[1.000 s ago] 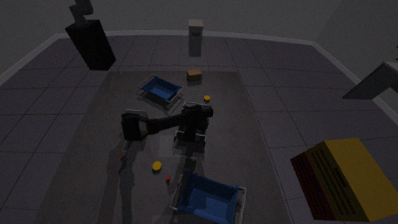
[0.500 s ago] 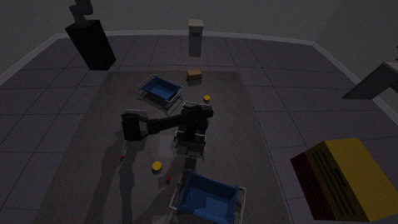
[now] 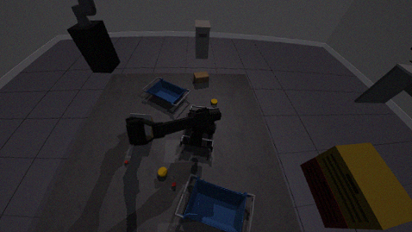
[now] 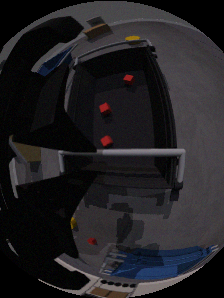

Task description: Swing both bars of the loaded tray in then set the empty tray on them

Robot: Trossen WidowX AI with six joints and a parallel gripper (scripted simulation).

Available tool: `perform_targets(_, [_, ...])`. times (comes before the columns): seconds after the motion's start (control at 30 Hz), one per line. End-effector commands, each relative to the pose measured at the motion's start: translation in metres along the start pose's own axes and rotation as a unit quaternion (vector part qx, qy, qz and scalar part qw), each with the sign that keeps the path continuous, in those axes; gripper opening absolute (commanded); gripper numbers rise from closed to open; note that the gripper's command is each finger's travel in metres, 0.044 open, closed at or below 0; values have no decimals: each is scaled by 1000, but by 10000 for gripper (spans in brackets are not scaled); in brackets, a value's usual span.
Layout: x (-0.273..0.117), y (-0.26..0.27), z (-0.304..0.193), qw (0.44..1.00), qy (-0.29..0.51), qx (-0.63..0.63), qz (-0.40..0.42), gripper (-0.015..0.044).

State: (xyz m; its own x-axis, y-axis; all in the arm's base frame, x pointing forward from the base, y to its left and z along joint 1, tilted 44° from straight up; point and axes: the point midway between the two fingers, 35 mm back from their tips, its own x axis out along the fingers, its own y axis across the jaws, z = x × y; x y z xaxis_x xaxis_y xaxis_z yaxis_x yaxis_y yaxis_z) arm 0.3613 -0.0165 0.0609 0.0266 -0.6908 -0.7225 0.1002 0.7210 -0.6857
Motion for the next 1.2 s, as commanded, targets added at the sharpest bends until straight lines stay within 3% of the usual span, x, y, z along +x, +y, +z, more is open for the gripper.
perform_targets(0.0, [-33,3,4,1000,-5,2,4,86])
perform_targets(0.17, [-82,1,0,1000,-4,3,4,86])
perform_targets(0.2, [-49,3,4,1000,-4,2,3,86])
perform_targets(0.5, [-37,124,26,1000,-7,9,11,86])
perform_targets(0.8, [-8,246,7,1000,-8,11,12,86])
perform_targets(1.17, [2,256,4,1000,-6,9,10,86])
